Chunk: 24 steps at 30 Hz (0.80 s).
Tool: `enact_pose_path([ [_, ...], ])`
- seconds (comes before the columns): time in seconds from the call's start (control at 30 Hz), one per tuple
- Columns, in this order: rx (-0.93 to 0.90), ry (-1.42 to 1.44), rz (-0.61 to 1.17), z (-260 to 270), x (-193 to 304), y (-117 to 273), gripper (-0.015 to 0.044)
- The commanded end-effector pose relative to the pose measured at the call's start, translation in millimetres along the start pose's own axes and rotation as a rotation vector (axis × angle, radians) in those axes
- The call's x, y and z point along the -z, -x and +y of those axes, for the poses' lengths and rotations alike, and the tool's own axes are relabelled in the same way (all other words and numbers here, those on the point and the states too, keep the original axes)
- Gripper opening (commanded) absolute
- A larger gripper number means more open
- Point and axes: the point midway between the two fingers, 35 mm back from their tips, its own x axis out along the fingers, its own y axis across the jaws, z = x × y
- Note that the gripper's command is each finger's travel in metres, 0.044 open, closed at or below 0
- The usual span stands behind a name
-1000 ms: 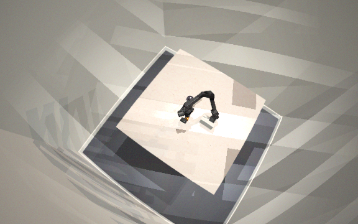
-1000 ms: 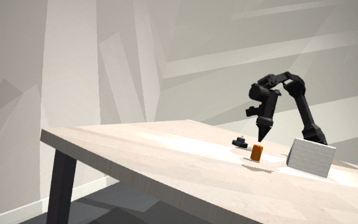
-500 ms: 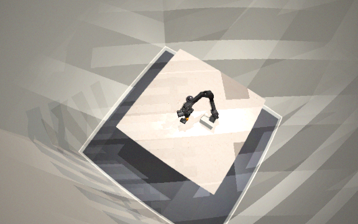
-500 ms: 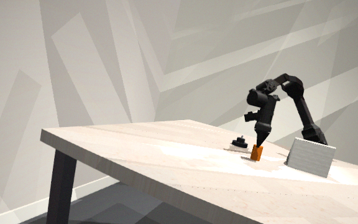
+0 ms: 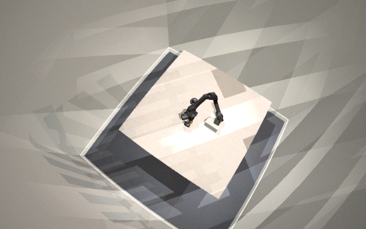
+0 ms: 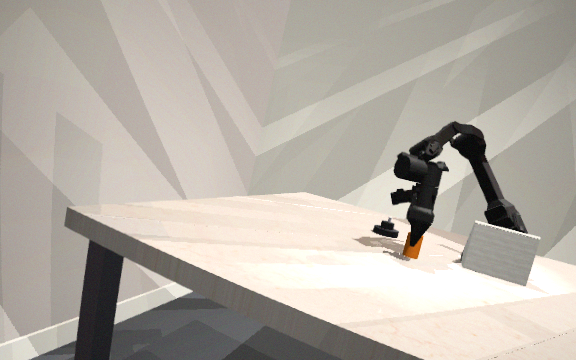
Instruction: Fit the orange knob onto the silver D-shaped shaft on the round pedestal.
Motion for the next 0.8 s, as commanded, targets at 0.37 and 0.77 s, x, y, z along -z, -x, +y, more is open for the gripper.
enact_pose_path([
  [0.37,0.010,0.009,0.000,-2.7,3.0,-24.7,0.0440],
  [0.77,0.010,0.009,0.000,-2.9,3.3,-26.8,0.0204],
])
